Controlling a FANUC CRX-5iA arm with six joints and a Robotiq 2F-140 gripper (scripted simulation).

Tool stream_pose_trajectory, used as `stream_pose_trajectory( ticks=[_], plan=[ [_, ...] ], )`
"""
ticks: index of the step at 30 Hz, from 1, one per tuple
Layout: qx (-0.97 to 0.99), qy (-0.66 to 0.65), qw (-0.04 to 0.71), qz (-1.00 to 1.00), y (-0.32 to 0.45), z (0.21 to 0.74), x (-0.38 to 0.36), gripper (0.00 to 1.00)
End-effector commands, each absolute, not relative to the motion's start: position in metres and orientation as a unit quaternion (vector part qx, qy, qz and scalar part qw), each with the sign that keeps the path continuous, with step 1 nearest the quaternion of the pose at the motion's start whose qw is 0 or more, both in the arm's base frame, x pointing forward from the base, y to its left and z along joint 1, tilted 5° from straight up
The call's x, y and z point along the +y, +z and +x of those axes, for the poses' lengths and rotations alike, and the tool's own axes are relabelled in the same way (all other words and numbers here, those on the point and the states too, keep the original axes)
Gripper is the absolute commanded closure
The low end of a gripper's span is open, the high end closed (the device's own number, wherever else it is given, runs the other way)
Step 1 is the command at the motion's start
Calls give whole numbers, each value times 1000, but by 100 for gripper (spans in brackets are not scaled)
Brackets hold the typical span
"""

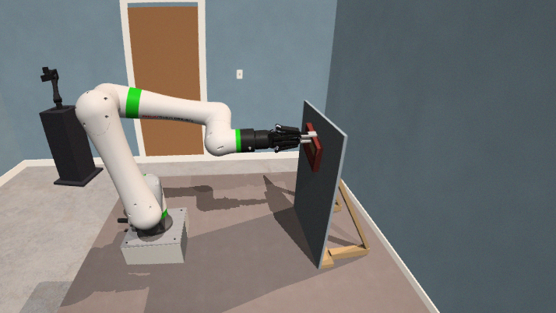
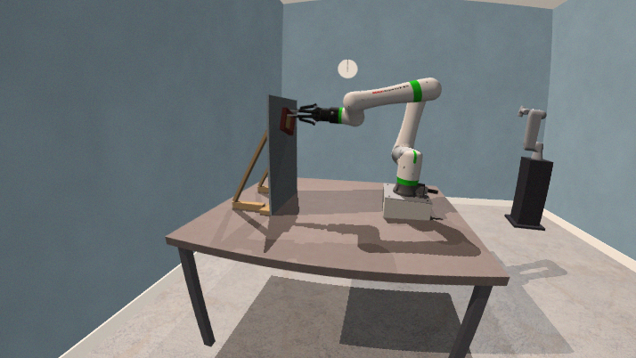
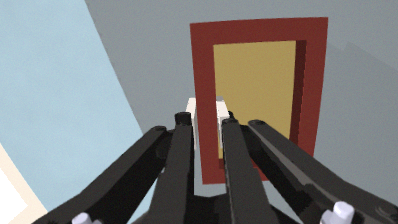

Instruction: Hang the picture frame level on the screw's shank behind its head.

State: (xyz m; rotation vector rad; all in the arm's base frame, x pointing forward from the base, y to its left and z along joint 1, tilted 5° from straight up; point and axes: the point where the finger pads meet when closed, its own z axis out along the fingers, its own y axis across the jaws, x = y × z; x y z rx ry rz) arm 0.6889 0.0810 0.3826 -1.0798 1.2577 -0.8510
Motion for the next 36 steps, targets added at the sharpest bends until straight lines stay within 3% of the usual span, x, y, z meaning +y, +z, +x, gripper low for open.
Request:
stream_pose_trajectory(
  ticks=[1, 36],
  plan=[
    [542, -367, 597, -465, 383, 689, 81, 100],
    [536, -373, 593, -471, 384, 689, 82, 100]
  ],
)
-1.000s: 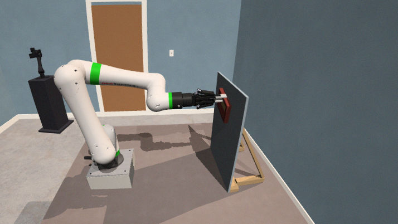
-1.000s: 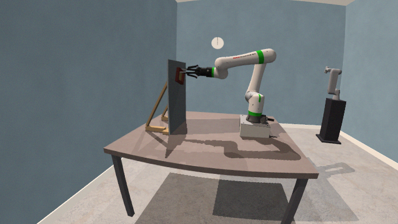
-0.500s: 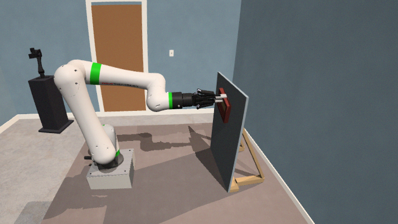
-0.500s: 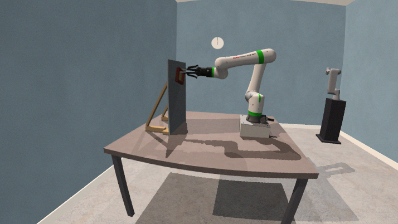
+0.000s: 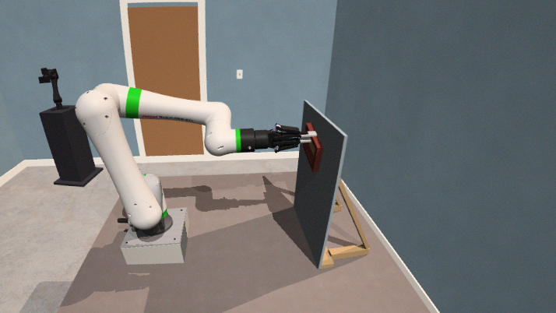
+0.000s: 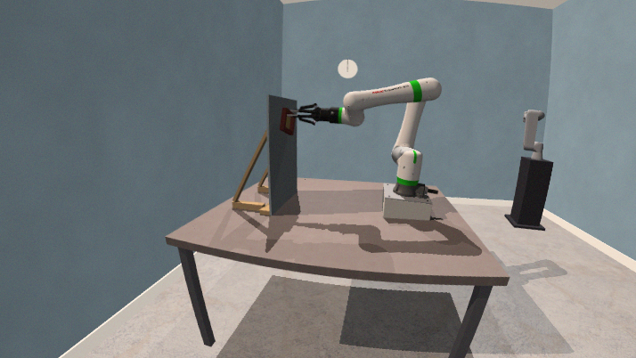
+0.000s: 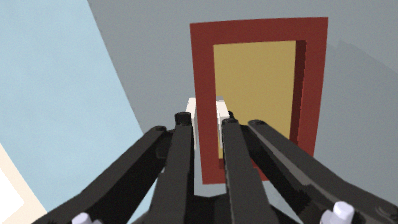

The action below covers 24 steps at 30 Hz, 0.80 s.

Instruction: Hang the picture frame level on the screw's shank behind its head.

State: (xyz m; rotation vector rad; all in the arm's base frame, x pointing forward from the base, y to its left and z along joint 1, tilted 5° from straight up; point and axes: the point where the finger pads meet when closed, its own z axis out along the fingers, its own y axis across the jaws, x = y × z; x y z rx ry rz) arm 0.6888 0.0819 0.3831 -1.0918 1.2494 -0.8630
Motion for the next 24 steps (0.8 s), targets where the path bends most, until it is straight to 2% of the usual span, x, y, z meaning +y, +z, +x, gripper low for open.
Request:
stream_pose_trajectory(
  ticks=[1, 24],
  plan=[
    [535, -374, 592, -472, 384, 689, 82, 100],
    [515, -397, 578, -494, 386, 688, 87, 100]
  ],
)
